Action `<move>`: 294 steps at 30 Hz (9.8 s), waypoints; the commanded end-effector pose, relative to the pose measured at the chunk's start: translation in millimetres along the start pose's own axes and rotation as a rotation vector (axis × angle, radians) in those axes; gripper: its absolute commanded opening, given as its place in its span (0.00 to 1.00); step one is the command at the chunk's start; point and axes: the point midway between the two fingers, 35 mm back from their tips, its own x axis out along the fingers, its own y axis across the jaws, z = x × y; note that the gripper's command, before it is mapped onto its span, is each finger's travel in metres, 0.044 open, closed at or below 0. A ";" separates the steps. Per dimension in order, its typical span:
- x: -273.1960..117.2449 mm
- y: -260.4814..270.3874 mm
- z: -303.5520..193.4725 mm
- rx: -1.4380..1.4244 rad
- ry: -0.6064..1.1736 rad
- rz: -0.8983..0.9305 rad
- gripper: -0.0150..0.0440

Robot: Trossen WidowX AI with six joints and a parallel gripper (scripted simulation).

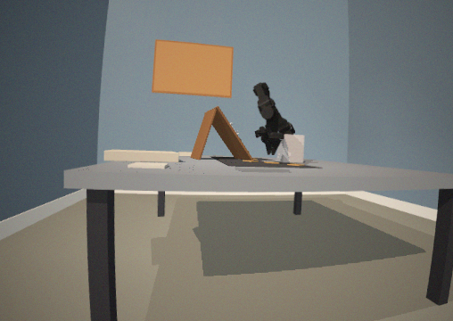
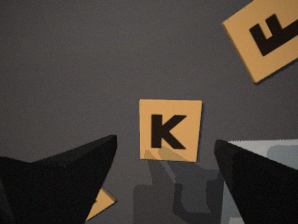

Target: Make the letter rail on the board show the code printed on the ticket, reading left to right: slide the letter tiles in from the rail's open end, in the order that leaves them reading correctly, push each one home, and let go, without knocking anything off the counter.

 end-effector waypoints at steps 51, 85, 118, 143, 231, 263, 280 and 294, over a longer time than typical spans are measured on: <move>38.0 -4.7 -5.6 -0.012 0.010 -0.023 0.83; 38.3 -4.7 -5.6 -0.012 0.010 -0.023 0.83; 38.8 -4.7 -5.7 -0.012 0.010 -0.023 0.83; 35.2 -3.5 -5.2 -0.012 0.010 -0.023 0.50; -34.2 4.0 52.9 -0.201 -0.384 0.165 0.25; -116.2 -35.3 116.4 -0.279 -0.875 0.109 0.25; -116.1 -35.6 116.4 -0.279 -0.875 0.109 0.25; -117.0 -41.4 118.8 -0.279 -0.875 0.108 0.25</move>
